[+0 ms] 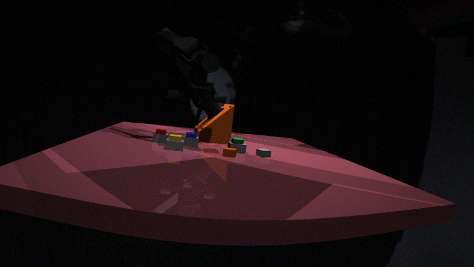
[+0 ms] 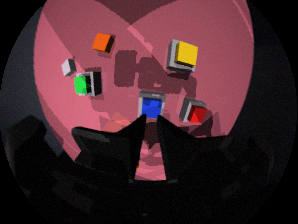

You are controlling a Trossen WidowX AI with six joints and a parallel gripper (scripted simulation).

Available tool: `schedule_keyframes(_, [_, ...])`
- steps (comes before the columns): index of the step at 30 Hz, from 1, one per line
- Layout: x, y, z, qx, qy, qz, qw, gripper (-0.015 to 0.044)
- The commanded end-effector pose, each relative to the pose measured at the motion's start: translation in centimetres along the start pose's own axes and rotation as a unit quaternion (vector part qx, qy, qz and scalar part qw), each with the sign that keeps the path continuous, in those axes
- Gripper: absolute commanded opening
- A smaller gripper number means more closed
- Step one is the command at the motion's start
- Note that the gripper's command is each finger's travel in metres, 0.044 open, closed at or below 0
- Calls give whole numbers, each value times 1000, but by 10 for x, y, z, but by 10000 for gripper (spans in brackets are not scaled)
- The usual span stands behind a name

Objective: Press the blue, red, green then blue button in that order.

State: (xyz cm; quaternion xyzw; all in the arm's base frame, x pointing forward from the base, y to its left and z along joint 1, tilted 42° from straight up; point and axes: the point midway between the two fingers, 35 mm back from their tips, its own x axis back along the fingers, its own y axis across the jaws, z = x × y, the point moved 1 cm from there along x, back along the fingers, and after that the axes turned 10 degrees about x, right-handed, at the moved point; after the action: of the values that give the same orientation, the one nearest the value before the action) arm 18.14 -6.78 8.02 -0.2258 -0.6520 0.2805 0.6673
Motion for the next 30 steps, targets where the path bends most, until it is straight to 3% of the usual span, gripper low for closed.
schedule_keyframes(1, [-1,-1,0,2,-1,3,1000,20])
schedule_keyframes(30, [-33,-1,0,2,-1,3,1000,20])
